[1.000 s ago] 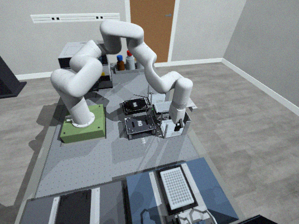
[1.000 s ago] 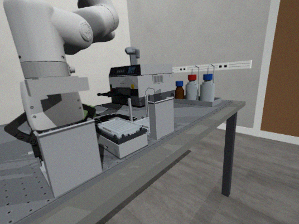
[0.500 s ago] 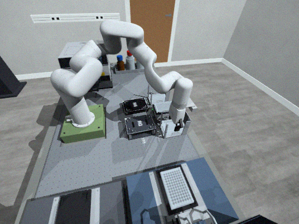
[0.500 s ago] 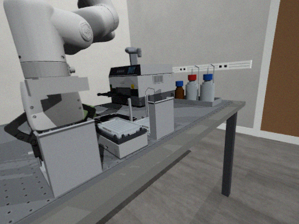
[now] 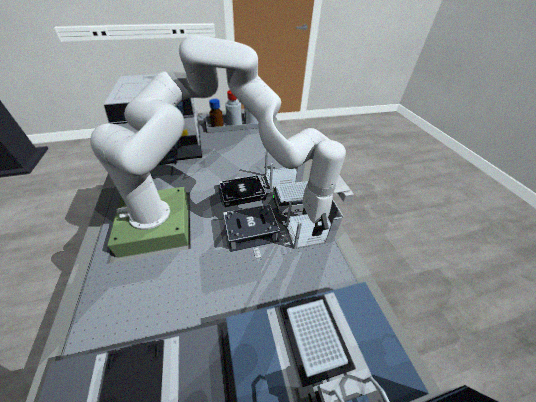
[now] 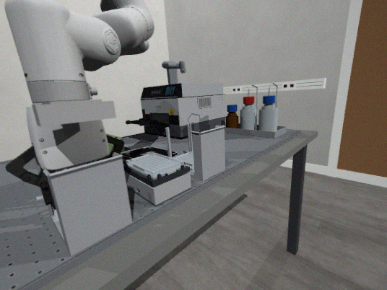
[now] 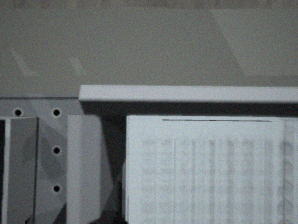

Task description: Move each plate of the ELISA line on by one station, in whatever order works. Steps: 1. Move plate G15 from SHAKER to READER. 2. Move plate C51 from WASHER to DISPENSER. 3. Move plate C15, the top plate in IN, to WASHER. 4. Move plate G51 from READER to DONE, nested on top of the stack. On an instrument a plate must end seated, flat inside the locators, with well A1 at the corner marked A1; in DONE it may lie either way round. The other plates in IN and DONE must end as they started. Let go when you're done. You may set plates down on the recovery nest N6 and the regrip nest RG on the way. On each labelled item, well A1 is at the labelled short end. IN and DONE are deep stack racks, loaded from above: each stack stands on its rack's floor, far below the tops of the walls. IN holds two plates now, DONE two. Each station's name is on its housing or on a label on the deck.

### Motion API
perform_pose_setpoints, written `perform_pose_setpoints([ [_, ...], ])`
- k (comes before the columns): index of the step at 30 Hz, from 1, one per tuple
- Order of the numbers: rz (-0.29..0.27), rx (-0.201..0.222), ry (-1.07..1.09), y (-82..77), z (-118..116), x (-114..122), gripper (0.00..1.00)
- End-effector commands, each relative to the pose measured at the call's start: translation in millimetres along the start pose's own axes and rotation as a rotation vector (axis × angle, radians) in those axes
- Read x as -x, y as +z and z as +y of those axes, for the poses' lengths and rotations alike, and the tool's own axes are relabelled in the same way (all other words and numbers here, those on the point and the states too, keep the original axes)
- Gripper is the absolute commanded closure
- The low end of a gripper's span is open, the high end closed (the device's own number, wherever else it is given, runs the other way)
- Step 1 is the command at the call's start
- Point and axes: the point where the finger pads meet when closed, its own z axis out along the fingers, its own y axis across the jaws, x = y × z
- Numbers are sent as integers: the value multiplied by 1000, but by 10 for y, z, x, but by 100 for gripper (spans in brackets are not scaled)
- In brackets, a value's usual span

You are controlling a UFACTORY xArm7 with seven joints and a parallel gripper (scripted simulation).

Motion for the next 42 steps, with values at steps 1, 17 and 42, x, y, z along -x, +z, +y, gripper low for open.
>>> perform_pose_setpoints([
  [1, 4, 2, 0, -10, 8, -13, 100],
  [17, 4, 2, 0, 36, 9, -13, 100],
  [42, 4, 2, 0, 76, 9, -13, 0],
])
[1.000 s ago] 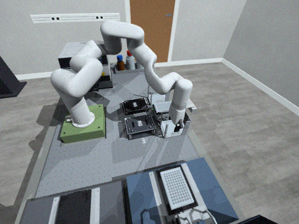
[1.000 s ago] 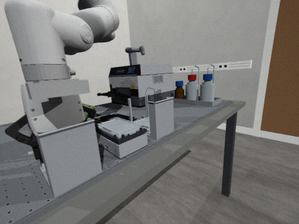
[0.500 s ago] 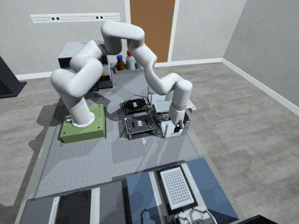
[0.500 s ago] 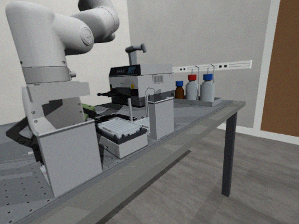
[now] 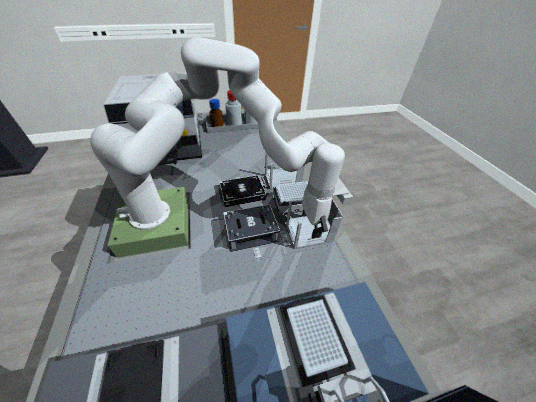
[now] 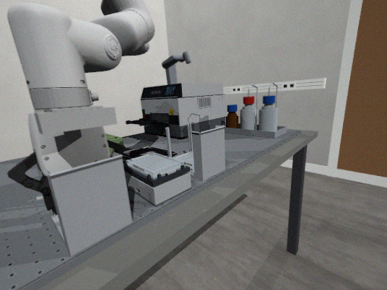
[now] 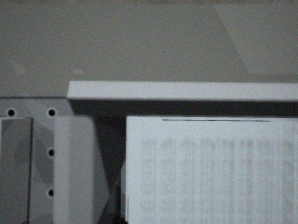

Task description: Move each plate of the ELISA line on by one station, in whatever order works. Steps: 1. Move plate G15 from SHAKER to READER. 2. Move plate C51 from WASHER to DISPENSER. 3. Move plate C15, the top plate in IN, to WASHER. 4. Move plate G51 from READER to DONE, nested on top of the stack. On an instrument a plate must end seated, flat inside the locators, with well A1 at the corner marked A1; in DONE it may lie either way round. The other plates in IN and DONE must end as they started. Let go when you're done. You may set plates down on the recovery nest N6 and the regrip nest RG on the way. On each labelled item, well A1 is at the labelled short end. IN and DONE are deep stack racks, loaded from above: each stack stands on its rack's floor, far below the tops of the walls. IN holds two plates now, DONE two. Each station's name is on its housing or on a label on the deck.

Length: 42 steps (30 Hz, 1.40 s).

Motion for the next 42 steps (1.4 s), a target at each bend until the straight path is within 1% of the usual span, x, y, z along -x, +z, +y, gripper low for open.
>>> perform_pose_setpoints([
  [1, 4, 2, 0, -19, 8, -12, 0],
  [15, 4, 2, 0, -19, 8, -12, 0],
  [23, 4, 2, 0, -124, 7, -11, 0],
  [25, 4, 2, 0, -124, 7, -11, 0],
  [40, 4, 2, 0, -324, 7, -11, 0],
  [42, 4, 2, 0, -324, 7, -11, 0],
])
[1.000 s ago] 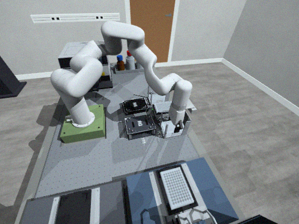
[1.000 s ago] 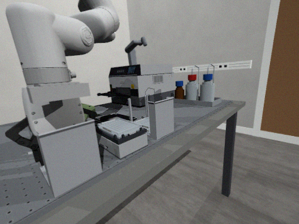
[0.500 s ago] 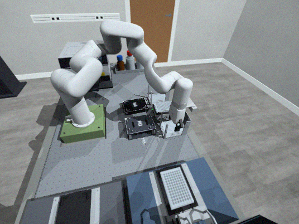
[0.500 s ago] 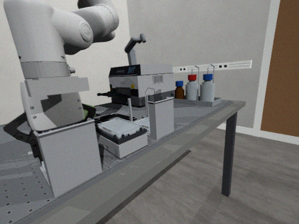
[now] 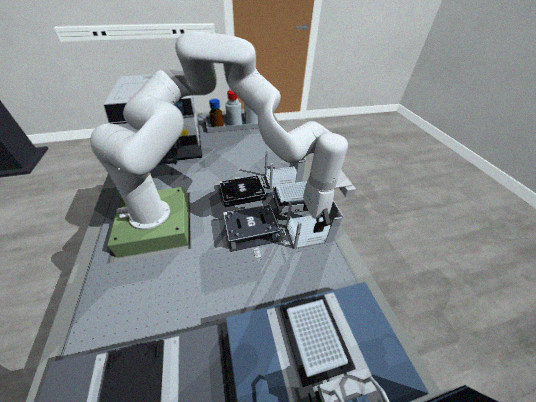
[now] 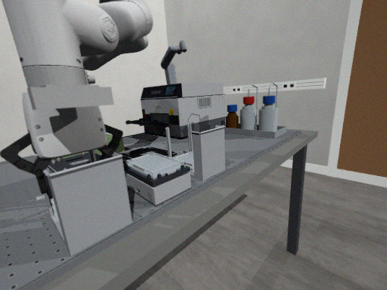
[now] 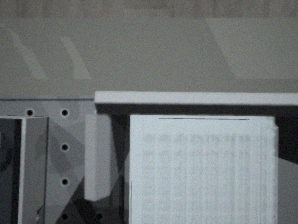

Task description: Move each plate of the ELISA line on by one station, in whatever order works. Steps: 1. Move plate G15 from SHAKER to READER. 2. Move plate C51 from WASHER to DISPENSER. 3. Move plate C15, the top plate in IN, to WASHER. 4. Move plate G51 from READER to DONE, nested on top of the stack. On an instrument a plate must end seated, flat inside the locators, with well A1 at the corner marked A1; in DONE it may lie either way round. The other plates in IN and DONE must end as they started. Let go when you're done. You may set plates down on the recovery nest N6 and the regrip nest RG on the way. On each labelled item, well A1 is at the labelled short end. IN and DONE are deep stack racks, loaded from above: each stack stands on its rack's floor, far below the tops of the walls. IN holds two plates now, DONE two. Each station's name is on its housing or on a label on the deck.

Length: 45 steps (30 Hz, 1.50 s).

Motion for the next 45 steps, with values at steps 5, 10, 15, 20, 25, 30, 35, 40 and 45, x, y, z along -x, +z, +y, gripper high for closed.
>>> perform_pose_setpoints([
  [5, 4, 2, 0, -103, 7, -10, 0],
  [10, 4, 2, 0, -170, 7, -10, 0],
  [15, 4, 2, 0, -236, 7, -10, 0],
  [20, 4, 2, 0, -276, 7, -10, 0],
  [25, 4, 2, 0, -343, 7, -10, 0],
  [30, 4, 2, 0, -410, 7, -9, 0],
  [35, 4, 2, 0, -449, 8, -9, 0],
  [40, 4, 2, 0, -516, 7, -9, 0],
  [45, 4, 2, 0, -583, 7, -9, 0],
])
